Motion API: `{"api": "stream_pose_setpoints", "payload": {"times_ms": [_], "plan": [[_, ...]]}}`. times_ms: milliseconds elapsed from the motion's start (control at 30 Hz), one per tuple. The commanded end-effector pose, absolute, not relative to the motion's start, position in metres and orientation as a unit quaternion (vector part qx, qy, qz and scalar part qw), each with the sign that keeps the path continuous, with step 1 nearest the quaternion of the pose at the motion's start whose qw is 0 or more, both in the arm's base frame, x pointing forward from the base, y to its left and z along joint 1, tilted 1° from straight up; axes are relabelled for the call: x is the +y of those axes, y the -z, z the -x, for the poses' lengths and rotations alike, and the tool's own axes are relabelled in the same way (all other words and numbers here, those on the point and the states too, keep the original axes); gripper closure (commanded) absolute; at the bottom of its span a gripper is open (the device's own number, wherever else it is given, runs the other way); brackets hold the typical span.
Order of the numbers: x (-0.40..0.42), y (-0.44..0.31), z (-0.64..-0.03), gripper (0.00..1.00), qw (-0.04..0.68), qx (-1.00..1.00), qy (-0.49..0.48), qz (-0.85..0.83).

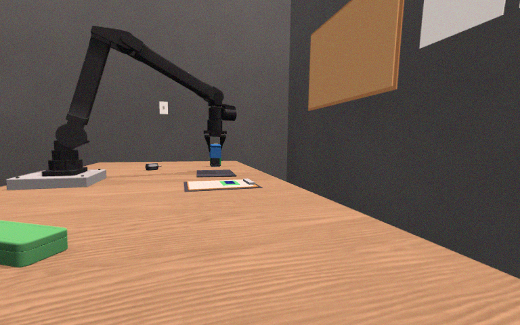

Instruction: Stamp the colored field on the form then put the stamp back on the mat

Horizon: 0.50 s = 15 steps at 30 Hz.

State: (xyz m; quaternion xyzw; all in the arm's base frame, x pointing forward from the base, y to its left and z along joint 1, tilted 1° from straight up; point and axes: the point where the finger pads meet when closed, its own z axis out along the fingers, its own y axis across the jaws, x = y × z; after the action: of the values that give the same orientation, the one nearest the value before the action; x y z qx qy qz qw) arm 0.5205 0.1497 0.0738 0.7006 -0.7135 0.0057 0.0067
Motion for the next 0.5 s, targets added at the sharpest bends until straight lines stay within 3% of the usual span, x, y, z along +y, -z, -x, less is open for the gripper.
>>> {"api": "stream_pose_setpoints", "payload": {"times_ms": [0, 467], "plan": [[0.1662, -0.0982, -0.5322, 0.71, -0.021, -0.714, -0.019, -0.700], [0.1640, -0.1062, -0.5391, 0.71, -0.022, -0.718, -0.020, -0.695]]}}
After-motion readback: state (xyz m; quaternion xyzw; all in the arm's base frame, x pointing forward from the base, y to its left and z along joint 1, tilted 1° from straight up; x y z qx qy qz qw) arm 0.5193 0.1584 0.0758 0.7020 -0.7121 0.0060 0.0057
